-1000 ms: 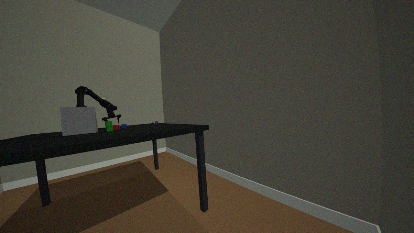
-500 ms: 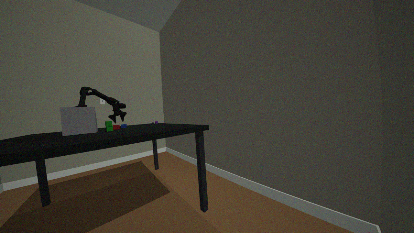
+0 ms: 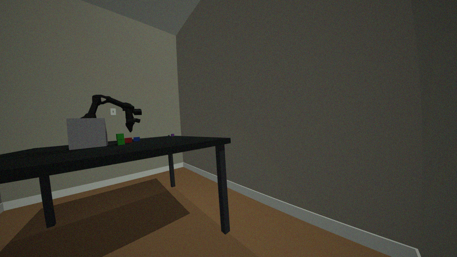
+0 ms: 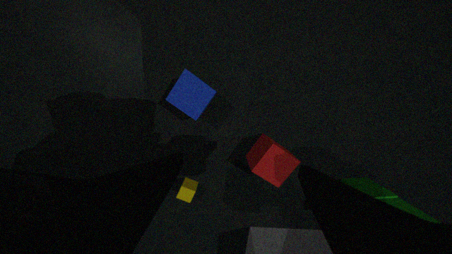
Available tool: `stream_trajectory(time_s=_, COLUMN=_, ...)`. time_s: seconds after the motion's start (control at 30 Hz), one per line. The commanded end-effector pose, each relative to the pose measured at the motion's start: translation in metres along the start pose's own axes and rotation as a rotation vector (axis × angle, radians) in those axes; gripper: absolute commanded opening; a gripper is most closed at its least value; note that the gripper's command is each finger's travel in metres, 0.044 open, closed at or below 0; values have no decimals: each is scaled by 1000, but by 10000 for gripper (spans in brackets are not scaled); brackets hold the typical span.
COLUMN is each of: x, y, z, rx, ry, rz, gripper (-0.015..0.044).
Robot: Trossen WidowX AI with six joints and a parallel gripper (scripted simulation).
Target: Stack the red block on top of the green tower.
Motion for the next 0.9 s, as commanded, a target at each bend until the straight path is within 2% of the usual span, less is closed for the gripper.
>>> stream_trajectory(time_s=0.0, x=5, y=-29, z=6, rx=-222, ry=35, rz=-28, gripper=440)
stream_trajectory(time_s=0.23, x=15, y=-64, z=17, rx=-510, ry=65, rz=-78, gripper=440)
stream_trajectory(time_s=0.6, x=14, y=-67, z=15, rx=-517, ry=66, rz=-79, gripper=440)
stream_trajectory(time_s=0.87, x=-36, y=-62, z=19, rx=-517, ry=66, rz=-80, gripper=440)
Point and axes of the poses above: the point midway between the two fingers, 35 mm back from their tips, its own x axis back along the fingers, its own y axis across the jaws, z = x × y, the point moved 4 cm from there along x, back along the fingers, and after that the axes turned 8 degrees about -x, right-handed, at the moved point
